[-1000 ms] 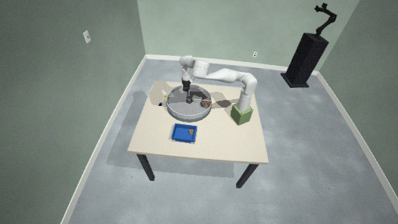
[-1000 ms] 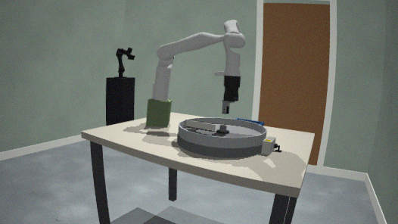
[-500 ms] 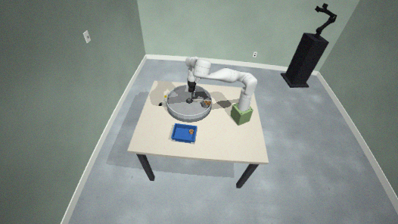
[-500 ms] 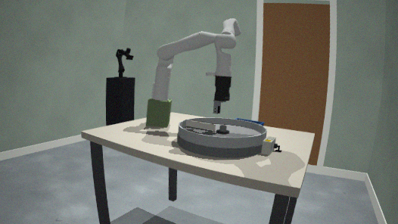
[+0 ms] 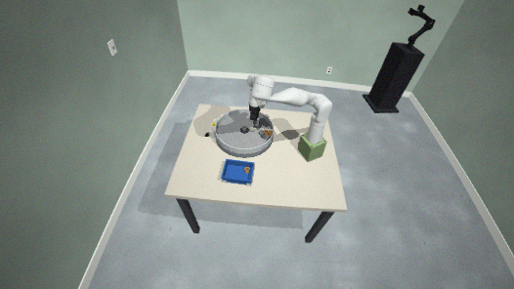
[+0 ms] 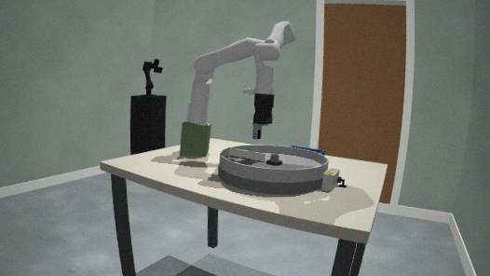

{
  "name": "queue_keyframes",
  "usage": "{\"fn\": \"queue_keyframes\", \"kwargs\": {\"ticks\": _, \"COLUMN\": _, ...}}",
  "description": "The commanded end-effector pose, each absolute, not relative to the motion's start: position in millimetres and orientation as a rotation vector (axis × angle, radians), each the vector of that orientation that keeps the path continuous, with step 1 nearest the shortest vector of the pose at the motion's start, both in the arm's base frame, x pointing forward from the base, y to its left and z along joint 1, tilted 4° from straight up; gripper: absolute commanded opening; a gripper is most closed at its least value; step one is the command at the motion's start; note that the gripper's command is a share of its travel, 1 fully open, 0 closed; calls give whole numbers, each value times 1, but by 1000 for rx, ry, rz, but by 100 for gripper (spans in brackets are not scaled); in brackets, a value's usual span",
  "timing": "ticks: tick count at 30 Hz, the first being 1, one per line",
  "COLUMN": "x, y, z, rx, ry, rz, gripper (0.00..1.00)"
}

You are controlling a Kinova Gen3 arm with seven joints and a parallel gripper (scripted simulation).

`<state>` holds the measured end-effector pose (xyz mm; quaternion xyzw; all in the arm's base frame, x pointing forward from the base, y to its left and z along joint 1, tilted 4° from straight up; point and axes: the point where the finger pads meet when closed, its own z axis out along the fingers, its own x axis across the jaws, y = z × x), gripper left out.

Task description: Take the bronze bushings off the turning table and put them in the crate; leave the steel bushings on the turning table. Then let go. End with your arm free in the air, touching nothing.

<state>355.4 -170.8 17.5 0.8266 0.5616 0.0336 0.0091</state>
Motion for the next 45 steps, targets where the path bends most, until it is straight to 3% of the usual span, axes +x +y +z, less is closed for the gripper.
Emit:
{"fn": "queue_keyframes", "kwargs": {"ticks": 1, "x": 356, "y": -169, "z": 19, "rx": 2580, "ry": 1754, "rz": 111, "gripper": 40}}
{"fn": "queue_keyframes", "kwargs": {"ticks": 7, "x": 356, "y": -169, "z": 19, "rx": 2580, "ry": 1754, "rz": 111, "gripper": 40}}
{"fn": "queue_keyframes", "kwargs": {"ticks": 12, "x": 311, "y": -156, "z": 12, "rx": 2610, "ry": 1712, "rz": 111, "gripper": 40}}
{"fn": "queue_keyframes", "kwargs": {"ticks": 24, "x": 311, "y": -156, "z": 12, "rx": 2610, "ry": 1712, "rz": 111, "gripper": 40}}
{"fn": "queue_keyframes", "kwargs": {"ticks": 29, "x": 266, "y": -143, "z": 6, "rx": 2639, "ry": 1669, "rz": 111, "gripper": 40}}
{"fn": "queue_keyframes", "kwargs": {"ticks": 45, "x": 268, "y": -143, "z": -8, "rx": 2638, "ry": 1670, "rz": 111, "gripper": 40}}
